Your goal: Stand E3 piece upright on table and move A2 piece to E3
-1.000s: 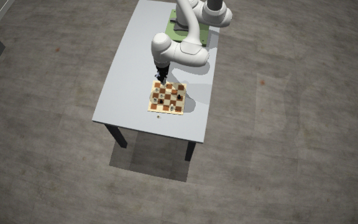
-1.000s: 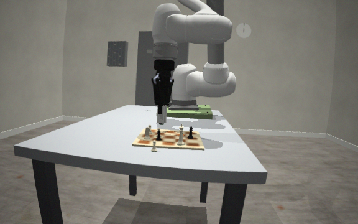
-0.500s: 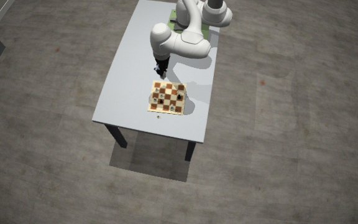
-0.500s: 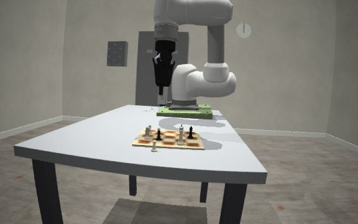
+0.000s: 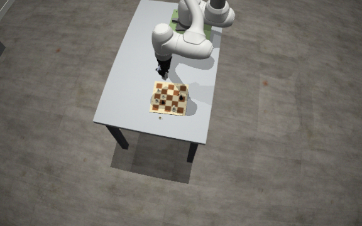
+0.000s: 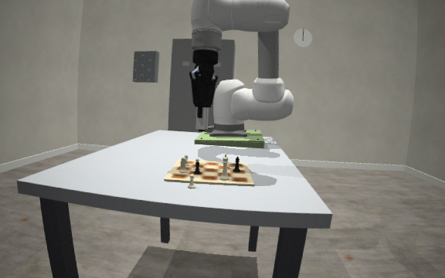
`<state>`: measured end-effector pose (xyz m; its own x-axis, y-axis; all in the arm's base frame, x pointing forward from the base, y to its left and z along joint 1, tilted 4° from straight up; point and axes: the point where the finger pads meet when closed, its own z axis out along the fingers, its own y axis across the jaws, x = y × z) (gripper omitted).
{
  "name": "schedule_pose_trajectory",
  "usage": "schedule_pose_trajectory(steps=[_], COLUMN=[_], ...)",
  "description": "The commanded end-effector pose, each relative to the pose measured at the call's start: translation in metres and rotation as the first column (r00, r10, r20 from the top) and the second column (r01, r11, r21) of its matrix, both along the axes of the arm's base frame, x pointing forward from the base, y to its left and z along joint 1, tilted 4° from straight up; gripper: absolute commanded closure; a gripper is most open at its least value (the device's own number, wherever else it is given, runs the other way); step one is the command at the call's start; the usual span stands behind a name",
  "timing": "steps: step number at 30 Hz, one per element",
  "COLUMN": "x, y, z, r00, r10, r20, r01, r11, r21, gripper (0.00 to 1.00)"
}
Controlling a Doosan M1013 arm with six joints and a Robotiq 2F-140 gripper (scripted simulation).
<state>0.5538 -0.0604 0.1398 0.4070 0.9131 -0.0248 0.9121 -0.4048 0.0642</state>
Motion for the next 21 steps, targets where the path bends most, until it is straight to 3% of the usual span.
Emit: schedule_pose_trajectory(steps=[1,9,15,17,21], x=[0.000,0.004,0.010,0.010,0.015], y=[0.000,0.001,0.002,0.002,0.003], z=[0.000,0.001,0.001,0.001,0.002], r00=[1.000,0.989,0.934,0.934,0.841], r10=[-0.008,-0.146,-0.357,-0.357,-0.541], r20=[0.000,0.007,0.014,0.014,0.019], r01=[0.008,0.146,0.357,0.357,0.541], r11=[1.000,0.989,0.934,0.934,0.841], r21=[0.000,0.008,0.021,0.021,0.034], gripper=[1.00,1.00,1.00,1.00,1.00])
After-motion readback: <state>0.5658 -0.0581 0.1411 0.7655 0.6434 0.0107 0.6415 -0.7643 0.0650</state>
